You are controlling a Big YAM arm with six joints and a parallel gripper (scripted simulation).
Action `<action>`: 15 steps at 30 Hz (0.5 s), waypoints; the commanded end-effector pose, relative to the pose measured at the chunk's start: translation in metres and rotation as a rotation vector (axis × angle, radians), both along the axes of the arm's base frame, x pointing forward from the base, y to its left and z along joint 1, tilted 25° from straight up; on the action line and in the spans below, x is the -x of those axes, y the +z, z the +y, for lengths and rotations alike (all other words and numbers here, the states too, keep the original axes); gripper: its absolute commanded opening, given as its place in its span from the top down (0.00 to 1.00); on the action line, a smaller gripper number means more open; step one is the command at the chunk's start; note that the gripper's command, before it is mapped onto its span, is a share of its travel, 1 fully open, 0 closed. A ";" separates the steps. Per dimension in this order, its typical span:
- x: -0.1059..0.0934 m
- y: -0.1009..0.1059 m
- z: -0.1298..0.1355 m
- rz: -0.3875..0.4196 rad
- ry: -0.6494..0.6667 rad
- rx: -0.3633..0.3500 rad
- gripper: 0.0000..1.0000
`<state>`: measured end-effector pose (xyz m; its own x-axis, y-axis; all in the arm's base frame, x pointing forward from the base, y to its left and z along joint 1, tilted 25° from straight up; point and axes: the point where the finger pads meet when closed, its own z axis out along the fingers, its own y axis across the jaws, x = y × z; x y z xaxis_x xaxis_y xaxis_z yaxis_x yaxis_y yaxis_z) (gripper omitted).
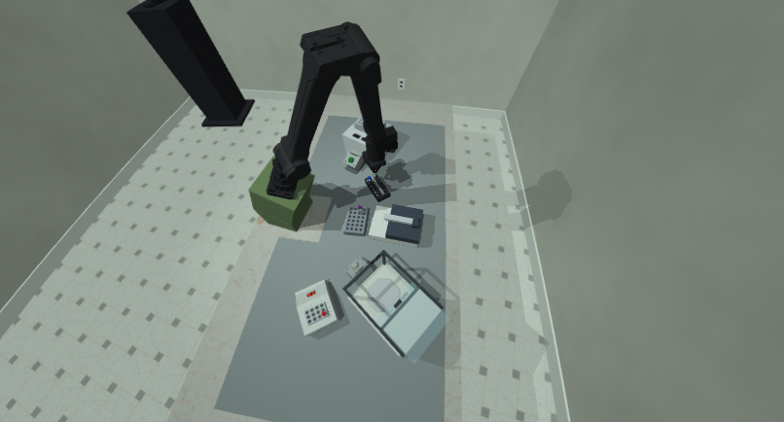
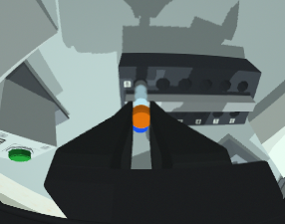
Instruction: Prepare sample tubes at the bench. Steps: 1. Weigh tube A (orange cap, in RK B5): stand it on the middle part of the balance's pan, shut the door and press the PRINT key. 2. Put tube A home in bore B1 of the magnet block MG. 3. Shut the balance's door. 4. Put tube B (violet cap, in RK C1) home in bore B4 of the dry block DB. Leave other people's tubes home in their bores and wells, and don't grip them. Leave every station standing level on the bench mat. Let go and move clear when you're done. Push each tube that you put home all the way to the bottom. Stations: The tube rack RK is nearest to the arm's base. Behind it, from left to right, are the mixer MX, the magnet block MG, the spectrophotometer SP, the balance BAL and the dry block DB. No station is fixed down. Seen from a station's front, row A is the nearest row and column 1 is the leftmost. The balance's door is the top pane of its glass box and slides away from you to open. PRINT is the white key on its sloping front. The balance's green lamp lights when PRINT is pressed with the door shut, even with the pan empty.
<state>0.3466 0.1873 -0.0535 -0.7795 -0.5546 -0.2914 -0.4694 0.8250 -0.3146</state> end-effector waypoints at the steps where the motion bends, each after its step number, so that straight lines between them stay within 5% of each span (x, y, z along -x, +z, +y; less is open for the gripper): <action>1: -0.005 0.004 0.006 -0.011 0.002 -0.010 0.91; 15: -0.005 0.004 0.006 -0.011 0.002 -0.010 0.91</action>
<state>0.3469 0.1875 -0.0534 -0.7795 -0.5543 -0.2918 -0.4691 0.8252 -0.3145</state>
